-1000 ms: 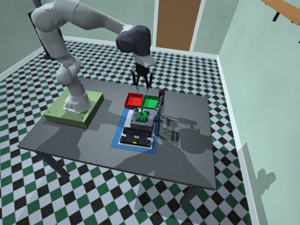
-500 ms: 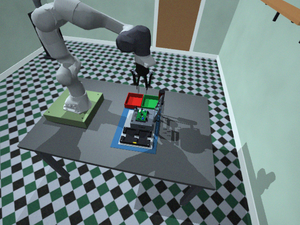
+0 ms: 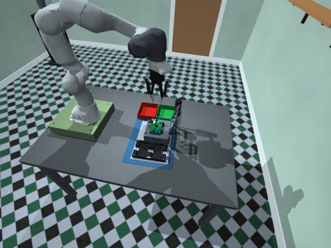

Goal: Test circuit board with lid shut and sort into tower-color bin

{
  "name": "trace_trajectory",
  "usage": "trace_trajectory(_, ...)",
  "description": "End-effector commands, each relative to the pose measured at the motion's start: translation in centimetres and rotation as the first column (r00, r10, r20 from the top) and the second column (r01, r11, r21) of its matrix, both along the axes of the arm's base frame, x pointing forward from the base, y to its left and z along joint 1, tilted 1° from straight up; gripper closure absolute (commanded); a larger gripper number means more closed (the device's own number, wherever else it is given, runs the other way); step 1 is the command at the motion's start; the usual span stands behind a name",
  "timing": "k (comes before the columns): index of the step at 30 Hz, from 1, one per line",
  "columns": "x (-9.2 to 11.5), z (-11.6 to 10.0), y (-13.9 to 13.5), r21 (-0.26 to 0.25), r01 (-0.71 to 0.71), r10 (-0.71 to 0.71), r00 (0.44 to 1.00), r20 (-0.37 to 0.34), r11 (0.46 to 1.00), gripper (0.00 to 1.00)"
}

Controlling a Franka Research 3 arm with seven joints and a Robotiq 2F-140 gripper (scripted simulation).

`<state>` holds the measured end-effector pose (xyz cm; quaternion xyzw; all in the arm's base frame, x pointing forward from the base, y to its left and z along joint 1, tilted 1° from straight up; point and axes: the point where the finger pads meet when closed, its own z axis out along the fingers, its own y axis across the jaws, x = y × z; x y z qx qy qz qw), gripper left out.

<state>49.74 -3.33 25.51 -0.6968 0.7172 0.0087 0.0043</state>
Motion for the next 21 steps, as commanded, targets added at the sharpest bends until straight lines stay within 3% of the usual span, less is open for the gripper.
trace_trajectory(1, 0.0, 0.2, -0.1, -0.002, 0.006, -0.006, 1.0, 0.0, 1.0, 0.7)
trace_trajectory(5, 0.6, 0.2, -0.1, -0.002, 0.006, -0.006, 1.0, 0.0, 1.0, 0.7)
trace_trajectory(10, 3.5, 0.1, -0.2, -0.002, 0.006, -0.006, 1.0, 0.0, 1.0, 0.7)
trace_trajectory(12, 3.5, 0.1, -0.2, -0.002, 0.006, -0.006, 1.0, 0.0, 1.0, 0.7)
trace_trajectory(21, 11.3, 0.1, -0.4, -0.002, 0.006, -0.006, 1.0, 0.0, 1.0, 0.7)
